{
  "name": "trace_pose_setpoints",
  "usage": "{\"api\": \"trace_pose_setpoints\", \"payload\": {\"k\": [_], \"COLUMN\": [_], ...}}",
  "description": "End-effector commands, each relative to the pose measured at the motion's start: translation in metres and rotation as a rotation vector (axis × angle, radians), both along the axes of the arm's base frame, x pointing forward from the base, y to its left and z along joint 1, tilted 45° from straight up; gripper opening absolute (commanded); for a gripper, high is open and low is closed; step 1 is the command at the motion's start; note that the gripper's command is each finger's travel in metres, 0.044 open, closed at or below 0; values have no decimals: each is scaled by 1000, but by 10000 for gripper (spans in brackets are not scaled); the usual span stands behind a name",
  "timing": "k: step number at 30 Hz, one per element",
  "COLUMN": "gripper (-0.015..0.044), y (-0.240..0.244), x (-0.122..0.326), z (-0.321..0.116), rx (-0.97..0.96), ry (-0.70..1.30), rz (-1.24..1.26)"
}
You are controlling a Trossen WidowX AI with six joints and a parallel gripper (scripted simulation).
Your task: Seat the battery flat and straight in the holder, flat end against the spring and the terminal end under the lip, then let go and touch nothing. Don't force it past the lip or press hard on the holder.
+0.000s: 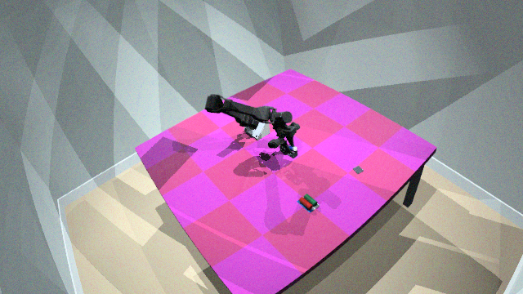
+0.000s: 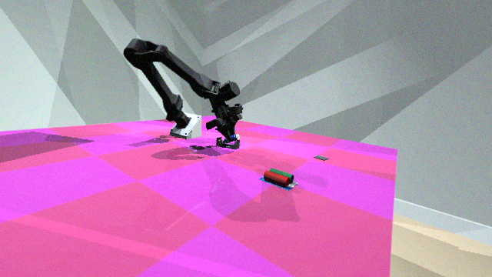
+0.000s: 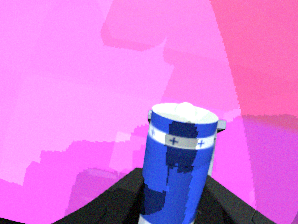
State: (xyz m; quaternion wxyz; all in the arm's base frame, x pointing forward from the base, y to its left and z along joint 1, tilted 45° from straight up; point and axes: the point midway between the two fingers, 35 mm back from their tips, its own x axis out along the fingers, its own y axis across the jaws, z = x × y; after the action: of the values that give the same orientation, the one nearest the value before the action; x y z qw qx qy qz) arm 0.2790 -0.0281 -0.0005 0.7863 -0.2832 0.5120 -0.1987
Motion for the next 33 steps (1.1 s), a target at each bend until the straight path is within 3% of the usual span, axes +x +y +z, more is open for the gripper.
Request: {"api": "trace_pose_setpoints", "payload": {"k": [1,33], "gripper": [81,81], "y": [-2,-5], "x": [-3,-24], "z": [-1,-3], "rx": [-5,0], "ry": [-9,-34], "rz": [14,45]}}
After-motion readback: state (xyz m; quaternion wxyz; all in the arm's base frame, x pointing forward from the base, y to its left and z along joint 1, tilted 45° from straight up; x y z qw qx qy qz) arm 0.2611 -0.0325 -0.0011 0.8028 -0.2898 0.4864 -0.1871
